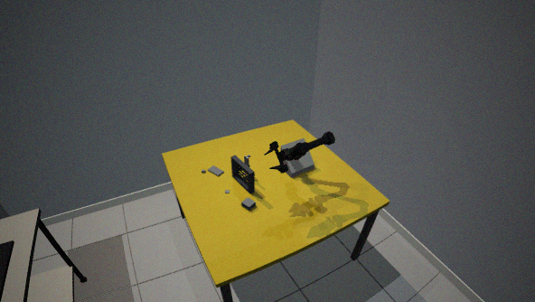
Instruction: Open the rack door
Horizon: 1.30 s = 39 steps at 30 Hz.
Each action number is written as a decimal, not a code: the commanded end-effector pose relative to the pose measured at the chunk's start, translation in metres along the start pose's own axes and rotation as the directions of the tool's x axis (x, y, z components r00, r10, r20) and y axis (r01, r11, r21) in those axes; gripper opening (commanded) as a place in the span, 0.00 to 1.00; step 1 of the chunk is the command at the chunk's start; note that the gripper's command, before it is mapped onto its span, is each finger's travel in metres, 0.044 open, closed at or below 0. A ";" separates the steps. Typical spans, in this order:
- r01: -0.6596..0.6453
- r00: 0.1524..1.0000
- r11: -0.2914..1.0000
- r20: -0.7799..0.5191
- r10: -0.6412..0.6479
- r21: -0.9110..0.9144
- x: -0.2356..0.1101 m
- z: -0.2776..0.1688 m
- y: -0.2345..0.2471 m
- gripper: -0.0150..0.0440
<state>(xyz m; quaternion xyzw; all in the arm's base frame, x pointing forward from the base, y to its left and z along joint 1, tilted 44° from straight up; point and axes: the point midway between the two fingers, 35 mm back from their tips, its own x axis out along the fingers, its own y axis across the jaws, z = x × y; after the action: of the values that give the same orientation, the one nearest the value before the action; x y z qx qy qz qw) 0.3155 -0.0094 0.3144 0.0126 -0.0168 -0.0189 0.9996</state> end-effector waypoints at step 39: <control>-0.111 0.680 0.990 -0.733 0.013 -0.085 0.061 -0.154 -0.078 0.74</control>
<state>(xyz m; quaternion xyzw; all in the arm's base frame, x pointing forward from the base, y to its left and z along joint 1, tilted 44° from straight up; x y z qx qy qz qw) 0.3774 -0.0797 0.1685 -0.0472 0.3624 0.0130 0.9307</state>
